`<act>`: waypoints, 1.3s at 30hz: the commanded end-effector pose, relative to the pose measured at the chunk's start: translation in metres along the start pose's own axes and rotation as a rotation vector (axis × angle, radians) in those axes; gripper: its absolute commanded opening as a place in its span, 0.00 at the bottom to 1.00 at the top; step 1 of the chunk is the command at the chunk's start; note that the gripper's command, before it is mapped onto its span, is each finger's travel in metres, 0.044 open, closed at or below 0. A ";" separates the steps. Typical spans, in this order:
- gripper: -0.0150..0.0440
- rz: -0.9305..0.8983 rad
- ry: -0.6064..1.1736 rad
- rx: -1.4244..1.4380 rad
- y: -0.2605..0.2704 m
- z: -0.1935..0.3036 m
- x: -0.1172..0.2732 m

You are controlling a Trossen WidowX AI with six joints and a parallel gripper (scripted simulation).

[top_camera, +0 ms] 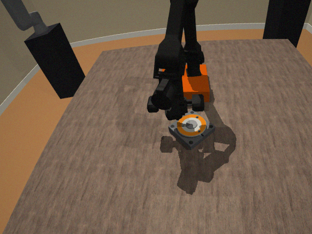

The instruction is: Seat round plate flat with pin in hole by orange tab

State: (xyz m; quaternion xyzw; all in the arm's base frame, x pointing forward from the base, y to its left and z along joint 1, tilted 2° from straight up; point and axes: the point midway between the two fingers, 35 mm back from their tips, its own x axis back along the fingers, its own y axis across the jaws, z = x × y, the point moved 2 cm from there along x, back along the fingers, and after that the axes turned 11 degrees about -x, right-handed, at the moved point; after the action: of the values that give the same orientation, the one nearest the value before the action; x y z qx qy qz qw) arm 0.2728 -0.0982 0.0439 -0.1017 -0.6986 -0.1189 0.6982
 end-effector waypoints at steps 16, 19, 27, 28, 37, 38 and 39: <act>0.25 -0.003 -0.010 0.005 0.002 -0.017 -0.006; 0.25 -0.003 -0.010 0.005 0.002 -0.020 -0.006; 0.25 -0.004 -0.011 0.005 0.006 -0.030 -0.006; 0.25 -0.004 -0.011 0.005 0.007 -0.031 -0.006; 0.25 -0.004 -0.012 0.005 0.013 -0.039 -0.006; 0.25 -0.005 -0.012 0.005 0.014 -0.040 -0.005; 0.25 -0.005 -0.012 0.005 0.015 -0.041 -0.006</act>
State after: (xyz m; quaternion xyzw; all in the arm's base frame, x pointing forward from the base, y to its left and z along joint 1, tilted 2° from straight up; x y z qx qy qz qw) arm 0.3104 -0.0995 0.0380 -0.1000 -0.7020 -0.1161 0.6955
